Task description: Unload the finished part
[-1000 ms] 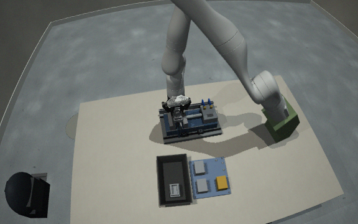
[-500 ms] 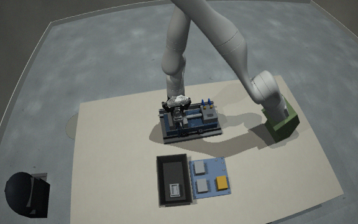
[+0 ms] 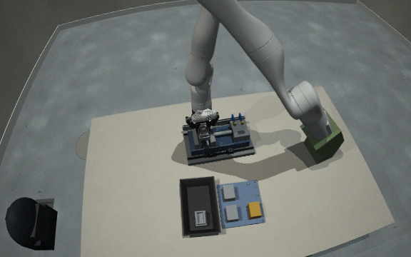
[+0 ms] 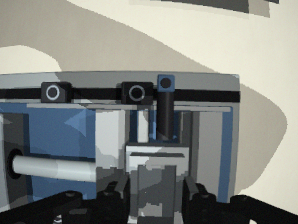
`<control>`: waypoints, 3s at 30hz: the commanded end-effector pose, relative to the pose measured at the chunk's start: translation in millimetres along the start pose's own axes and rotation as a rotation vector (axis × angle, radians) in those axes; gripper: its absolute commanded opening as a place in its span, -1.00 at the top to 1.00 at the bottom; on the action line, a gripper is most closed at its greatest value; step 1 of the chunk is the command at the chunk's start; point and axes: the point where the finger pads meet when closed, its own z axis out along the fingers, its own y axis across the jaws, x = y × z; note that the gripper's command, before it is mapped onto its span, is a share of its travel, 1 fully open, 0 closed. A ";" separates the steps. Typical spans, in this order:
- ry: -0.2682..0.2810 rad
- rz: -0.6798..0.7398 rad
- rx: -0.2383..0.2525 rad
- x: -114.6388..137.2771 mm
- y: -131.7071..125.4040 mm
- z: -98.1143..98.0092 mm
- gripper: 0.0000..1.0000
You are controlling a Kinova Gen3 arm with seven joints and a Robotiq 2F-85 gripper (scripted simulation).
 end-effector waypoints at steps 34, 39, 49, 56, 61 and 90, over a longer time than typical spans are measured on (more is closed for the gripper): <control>-0.003 0.002 0.000 -2.0 0.1 -43.9 1.00; -0.003 0.002 0.000 -2.0 0.1 -44.0 1.00; -0.004 0.003 -0.001 -0.3 1.9 -44.3 1.00; -0.005 0.005 -0.003 4.7 6.6 -45.0 1.00; -0.007 0.007 -0.005 10.4 11.6 -45.7 1.00; -0.014 0.039 -0.020 101.9 60.3 -50.0 1.00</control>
